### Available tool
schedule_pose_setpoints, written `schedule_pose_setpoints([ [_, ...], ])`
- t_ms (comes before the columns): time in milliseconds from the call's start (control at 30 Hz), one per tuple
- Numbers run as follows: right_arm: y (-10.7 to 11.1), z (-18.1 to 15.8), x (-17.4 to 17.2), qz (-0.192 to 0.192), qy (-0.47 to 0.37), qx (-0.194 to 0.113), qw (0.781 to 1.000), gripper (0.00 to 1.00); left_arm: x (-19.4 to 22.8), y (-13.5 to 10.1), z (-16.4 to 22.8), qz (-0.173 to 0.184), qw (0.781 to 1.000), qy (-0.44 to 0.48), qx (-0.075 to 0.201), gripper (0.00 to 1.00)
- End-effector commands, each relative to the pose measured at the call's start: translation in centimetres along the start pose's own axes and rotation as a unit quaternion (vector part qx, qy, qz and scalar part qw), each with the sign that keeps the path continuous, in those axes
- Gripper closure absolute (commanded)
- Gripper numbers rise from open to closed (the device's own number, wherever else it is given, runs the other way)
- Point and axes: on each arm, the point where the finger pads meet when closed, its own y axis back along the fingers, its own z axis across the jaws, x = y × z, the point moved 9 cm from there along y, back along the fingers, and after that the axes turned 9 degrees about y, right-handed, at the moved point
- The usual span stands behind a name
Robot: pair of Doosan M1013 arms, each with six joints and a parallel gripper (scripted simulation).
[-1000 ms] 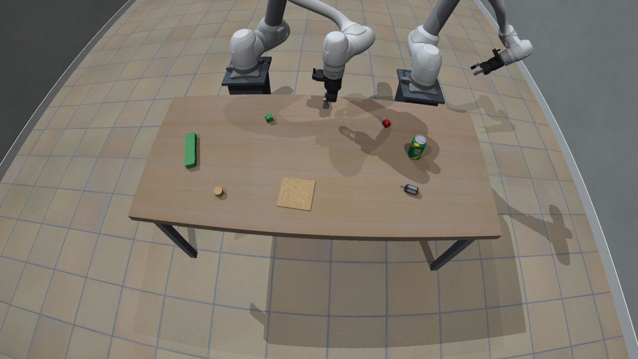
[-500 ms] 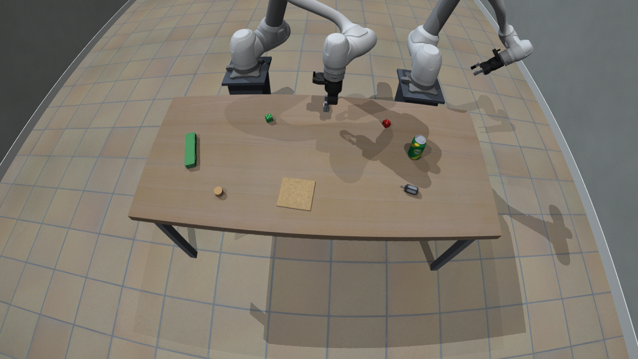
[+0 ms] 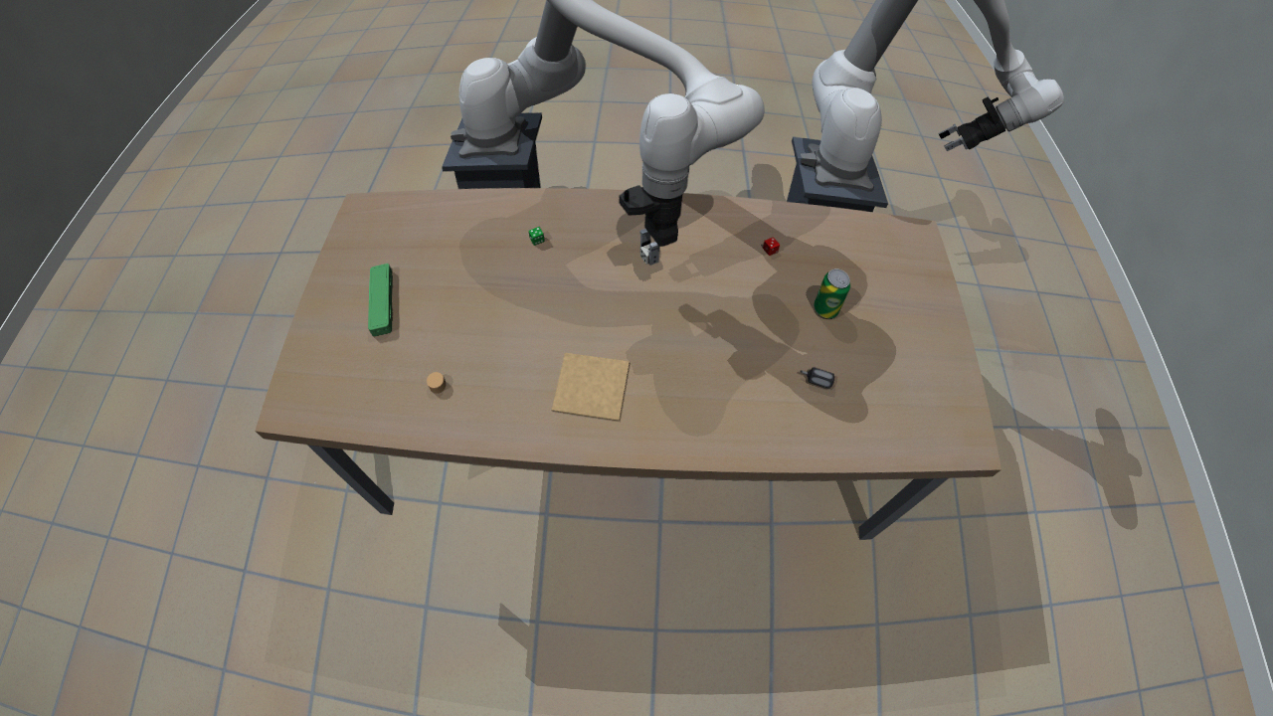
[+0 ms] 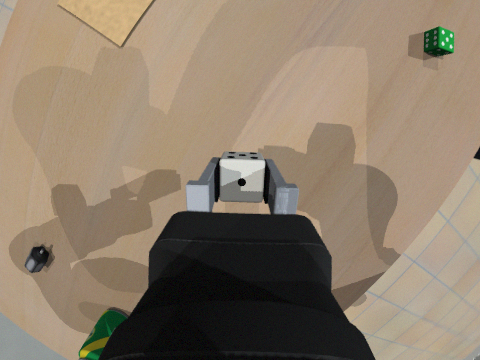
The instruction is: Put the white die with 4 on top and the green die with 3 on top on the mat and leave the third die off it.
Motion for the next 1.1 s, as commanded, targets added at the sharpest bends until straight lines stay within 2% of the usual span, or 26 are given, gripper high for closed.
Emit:
schedule_pose_setpoints([
  [0,0.2,-2.6,2.5,-0.006,0.074,-0.002,0.997,0.43,0.2,-0.2,0.4,0.001,1.0,0.003,-0.004,0.0],
  [233,0.2,-7.5,8.0,-0.007,0.23,-0.001,0.973,0.43,0.2,-0.2,0.4,0.001,1.0,0.003,-0.004,0.0],
  [333,0.2,-7.8,8.4,-0.007,0.242,-0.001,0.97,0.43,0.2,-0.2,0.4,0.001,1.0,0.003,-0.004,0.0],
  [400,0.1,-9.7,10.8,-0.007,0.305,-0.001,0.952,0.43,0.2,-0.2,0.4,0.001,1.0,0.003,-0.004,0.0],
  [633,0.0,-13.0,15.9,-0.007,0.433,0.0,0.901,0.43,0.2,-0.2,0.4,0.001,1.0,0.003,-0.004,0.0],
  [667,-0.1,-13.7,17.2,-0.007,0.463,0.0,0.886,0.43,0.2,-0.2,0.4,0.001,1.0,0.003,-0.004,0.0],
  [700,-0.1,-13.8,17.3,-0.007,0.466,0.0,0.885,0.43,0.2,-0.2,0.4,0.001,1.0,0.003,-0.004,0.0],
  [767,-0.2,-14.9,19.4,-0.007,0.515,0.001,0.857,0.43,0.2,-0.2,0.4,0.001,1.0,0.003,-0.004,0.0],
  [867,-0.2,-15.1,19.8,-0.007,0.524,0.001,0.852,0.43,0.2,-0.2,0.4,0.001,1.0,0.003,-0.004,0.0],
  [967,-0.4,-16.5,23.0,-0.006,0.591,0.001,0.807,0.43,0.2,-0.2,0.4,0.001,1.0,0.003,-0.004,0.0],
  [1067,-0.6,-17.3,25.2,-0.006,0.634,0.002,0.773,0.43,0.2,-0.2,0.4,0.001,1.0,0.003,-0.004,0.0],
])
